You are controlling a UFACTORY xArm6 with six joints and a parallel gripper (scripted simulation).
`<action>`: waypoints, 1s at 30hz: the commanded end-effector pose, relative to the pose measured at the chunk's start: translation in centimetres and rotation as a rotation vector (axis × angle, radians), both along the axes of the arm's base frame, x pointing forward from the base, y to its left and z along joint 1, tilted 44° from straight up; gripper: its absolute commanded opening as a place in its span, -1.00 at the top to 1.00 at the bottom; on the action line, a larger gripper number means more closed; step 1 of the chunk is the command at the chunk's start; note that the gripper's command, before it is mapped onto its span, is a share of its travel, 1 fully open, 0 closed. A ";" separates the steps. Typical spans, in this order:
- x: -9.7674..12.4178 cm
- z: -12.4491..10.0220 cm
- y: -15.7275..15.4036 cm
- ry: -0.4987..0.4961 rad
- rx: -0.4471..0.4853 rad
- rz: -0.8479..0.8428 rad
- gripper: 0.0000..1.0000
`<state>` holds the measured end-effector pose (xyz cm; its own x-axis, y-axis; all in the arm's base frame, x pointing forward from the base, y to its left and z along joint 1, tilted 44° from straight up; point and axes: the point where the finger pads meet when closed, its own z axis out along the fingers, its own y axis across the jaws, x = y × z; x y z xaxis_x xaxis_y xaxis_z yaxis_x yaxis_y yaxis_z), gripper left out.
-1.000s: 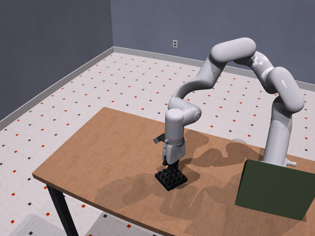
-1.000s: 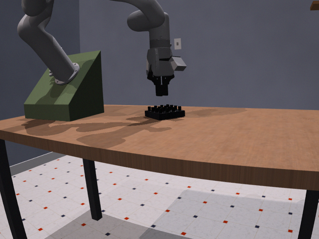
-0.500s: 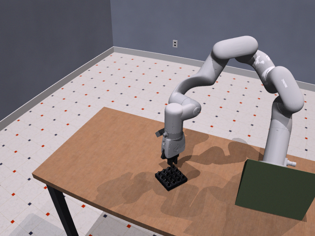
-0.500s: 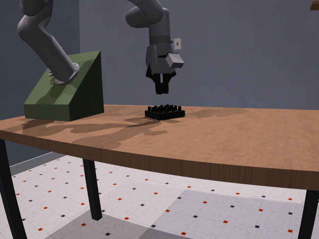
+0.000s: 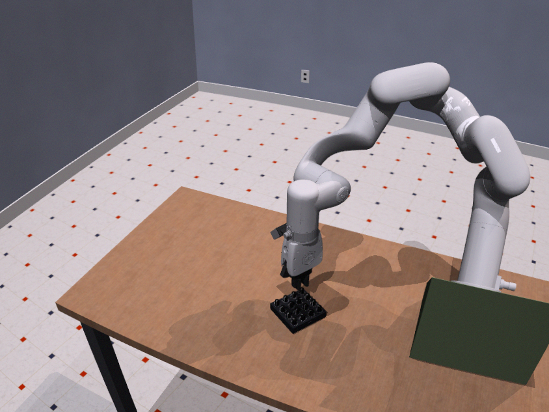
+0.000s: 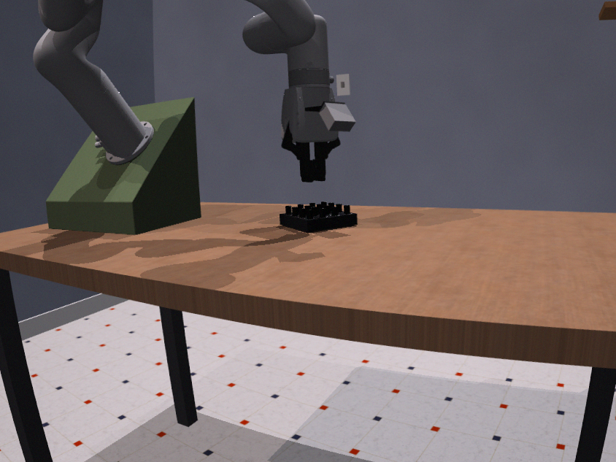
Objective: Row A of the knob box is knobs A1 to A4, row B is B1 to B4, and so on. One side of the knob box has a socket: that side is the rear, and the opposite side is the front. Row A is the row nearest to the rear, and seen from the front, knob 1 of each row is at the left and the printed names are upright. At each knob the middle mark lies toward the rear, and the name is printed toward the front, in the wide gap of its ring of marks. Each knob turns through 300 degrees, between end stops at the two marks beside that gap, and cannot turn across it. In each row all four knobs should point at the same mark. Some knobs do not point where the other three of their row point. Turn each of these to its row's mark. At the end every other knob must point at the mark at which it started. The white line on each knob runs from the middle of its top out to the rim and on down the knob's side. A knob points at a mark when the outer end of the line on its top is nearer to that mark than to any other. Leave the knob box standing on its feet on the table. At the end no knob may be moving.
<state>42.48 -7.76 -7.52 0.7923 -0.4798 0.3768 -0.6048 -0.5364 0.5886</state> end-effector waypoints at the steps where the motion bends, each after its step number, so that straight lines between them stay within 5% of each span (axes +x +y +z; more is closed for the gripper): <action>1: 0.1 0.1 0.1 -0.003 0.001 0.002 0.61; 30: 0.0 -0.8 -0.8 -0.003 0.001 0.002 0.61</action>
<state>42.41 -8.39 -8.16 0.7923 -0.4799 0.3768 -0.6048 -0.5364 0.5886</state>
